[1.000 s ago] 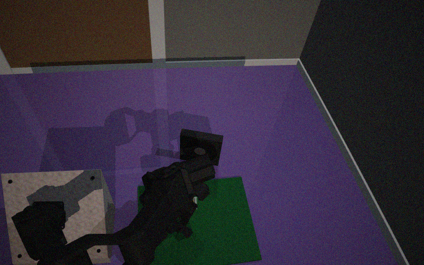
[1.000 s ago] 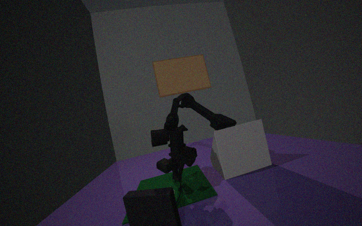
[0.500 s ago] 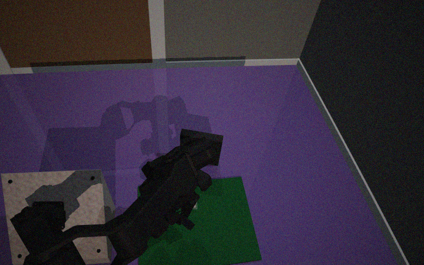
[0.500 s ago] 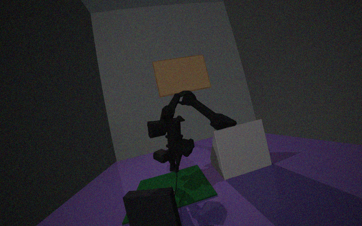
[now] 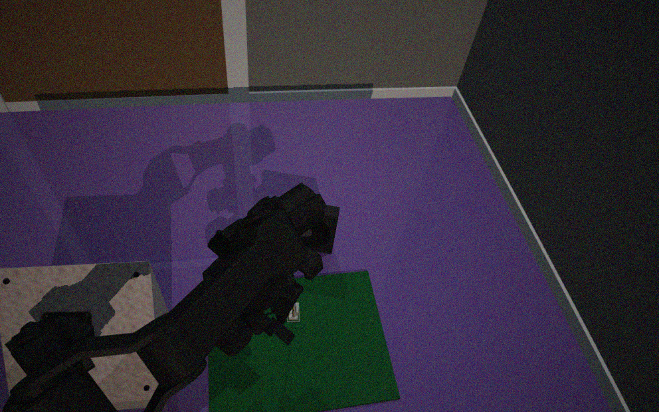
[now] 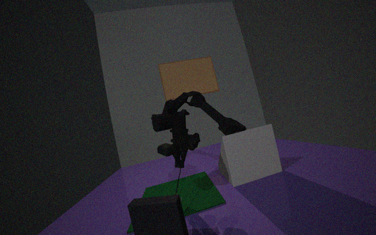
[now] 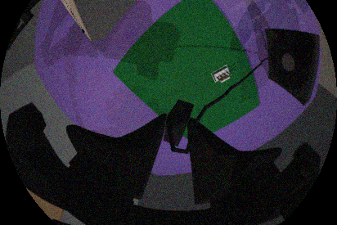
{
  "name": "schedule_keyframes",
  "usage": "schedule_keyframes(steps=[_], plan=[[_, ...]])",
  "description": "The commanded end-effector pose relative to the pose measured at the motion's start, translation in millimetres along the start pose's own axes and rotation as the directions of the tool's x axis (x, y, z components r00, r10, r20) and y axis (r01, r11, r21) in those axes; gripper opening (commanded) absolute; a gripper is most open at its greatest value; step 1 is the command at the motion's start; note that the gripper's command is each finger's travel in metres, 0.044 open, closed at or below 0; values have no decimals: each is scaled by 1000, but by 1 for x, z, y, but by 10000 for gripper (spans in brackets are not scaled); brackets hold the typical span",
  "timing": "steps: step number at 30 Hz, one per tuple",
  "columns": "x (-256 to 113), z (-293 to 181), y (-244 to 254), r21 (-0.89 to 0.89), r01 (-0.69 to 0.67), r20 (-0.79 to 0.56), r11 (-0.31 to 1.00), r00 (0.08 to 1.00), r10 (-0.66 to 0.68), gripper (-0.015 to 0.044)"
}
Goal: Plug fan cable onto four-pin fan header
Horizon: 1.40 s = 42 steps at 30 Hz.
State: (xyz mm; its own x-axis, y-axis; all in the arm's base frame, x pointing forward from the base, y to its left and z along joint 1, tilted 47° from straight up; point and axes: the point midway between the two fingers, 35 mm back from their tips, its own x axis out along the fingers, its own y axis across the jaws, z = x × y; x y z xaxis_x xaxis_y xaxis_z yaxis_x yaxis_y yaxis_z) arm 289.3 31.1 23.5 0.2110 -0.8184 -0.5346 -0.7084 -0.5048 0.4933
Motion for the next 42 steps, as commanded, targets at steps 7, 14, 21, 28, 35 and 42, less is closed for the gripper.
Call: schedule_keyframes(steps=[7, 14, 21, 28, 35, 42], plan=[[-12, -5, 2, 94, 0, 10, 996, 1000, -1, 0], [-11, -7, 2, 326, -17, 48, 945, 999, 1, 0], [-10, -10, 2, 539, -48, 85, 841, 996, 2, 0], [-10, -13, 2, 719, -90, 122, 689, 993, 3, 0], [-9, -15, 2, 856, -138, 158, 498, 987, 2, 0], [-9, -18, 2, 942, -187, 194, 278, 981, -1, 0]])
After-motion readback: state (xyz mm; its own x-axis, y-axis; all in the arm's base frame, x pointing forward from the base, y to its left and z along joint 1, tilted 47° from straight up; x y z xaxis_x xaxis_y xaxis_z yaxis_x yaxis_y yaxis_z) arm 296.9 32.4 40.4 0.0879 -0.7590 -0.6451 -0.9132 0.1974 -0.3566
